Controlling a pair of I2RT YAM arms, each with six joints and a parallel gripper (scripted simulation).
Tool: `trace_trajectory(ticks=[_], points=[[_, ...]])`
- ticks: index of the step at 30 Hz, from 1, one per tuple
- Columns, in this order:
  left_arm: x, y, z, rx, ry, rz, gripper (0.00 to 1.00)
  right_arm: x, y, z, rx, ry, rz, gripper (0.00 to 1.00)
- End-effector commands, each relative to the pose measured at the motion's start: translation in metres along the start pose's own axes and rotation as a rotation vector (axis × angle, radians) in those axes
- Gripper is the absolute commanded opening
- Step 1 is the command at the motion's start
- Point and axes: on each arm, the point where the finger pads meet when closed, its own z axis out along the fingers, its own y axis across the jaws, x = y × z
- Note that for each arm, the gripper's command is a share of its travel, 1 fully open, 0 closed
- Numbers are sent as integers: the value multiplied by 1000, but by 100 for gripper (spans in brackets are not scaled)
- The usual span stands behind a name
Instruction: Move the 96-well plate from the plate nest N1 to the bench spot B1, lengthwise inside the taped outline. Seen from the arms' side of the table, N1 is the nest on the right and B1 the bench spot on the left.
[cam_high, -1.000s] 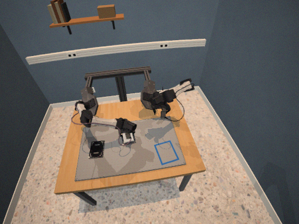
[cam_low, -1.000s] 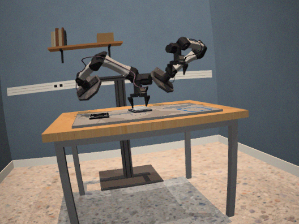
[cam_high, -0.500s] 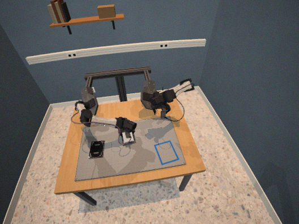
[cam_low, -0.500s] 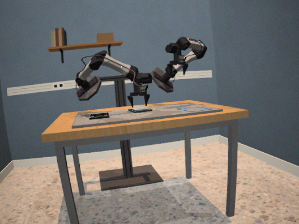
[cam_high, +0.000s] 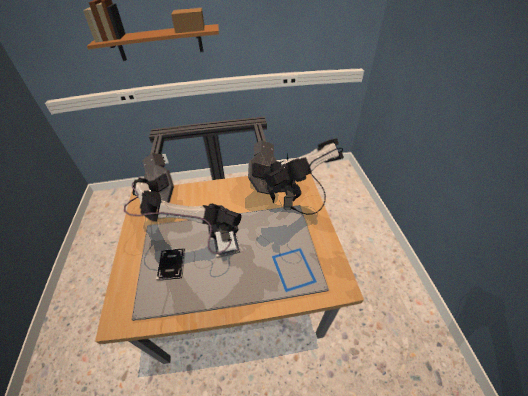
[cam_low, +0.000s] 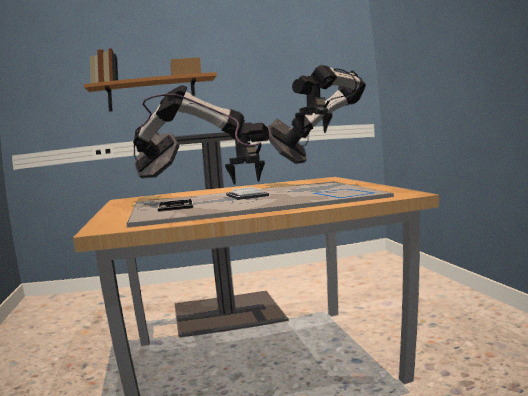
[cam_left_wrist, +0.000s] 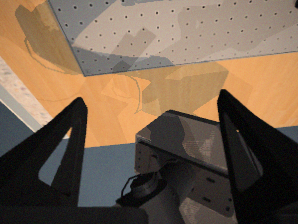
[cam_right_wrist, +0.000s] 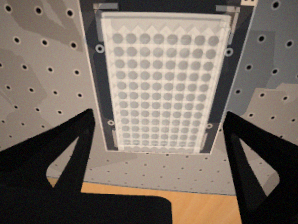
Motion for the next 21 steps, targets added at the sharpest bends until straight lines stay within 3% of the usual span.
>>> trace_trajectory(ticks=[1,3,4,5,8,18,20,21], points=[[-4,3,-6,-72,4,-11,100,-5,5,-29,-26,-12,3,100],[-4,3,-6,-72,4,-11,100,-5,5,-29,-26,-12,3,100],[-4,3,-6,-72,4,-11,100,6,-2,-5,18,31,-5,100],[-4,3,-6,-72,4,-11,100,7,7,-23,-6,4,-22,100],[-4,3,-6,-72,4,-11,100,-5,5,-43,-28,-12,5,100],[-4,3,-6,-72,4,-11,100,-1,5,-67,-22,-7,-4,100],[-4,3,-6,-72,4,-11,100,-1,5,-67,-22,-7,-4,100],[-4,3,-6,-72,4,-11,100,-3,-4,-52,6,22,14,100]])
